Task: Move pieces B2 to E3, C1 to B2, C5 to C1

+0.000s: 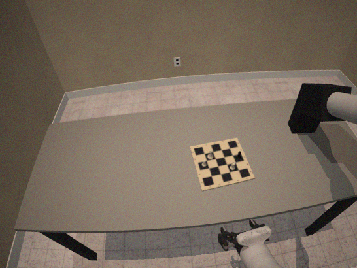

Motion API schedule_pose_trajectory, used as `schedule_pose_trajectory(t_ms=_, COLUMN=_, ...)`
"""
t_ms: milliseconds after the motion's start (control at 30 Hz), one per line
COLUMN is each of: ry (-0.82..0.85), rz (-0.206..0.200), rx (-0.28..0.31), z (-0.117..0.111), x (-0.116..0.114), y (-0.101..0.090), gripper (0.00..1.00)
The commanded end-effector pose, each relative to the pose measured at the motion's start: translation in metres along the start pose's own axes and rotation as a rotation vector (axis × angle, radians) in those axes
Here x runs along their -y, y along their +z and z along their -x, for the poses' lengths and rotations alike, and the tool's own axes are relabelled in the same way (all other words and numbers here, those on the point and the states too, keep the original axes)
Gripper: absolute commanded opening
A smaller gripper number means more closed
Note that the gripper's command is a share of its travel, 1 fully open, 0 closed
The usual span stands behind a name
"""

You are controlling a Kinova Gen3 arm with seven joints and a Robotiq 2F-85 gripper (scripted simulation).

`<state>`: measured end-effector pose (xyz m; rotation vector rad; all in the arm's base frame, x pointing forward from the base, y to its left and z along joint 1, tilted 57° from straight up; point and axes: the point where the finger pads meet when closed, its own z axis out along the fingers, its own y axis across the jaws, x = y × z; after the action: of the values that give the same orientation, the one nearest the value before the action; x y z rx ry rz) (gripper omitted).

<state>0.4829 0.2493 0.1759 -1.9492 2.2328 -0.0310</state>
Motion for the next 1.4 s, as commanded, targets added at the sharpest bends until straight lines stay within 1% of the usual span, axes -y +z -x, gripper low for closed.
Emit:
schedule_pose_trajectory(t_ms=0, ry=0.002, rz=-0.003, rx=0.002, z=0.0036, x=-0.0026, y=-0.0017, gripper=1.0)
schedule_pose_trajectory(t_ms=1367, ry=0.016, rz=-0.007, rx=0.002, z=0.0048, x=-0.0033, y=-0.0026, gripper=1.0)
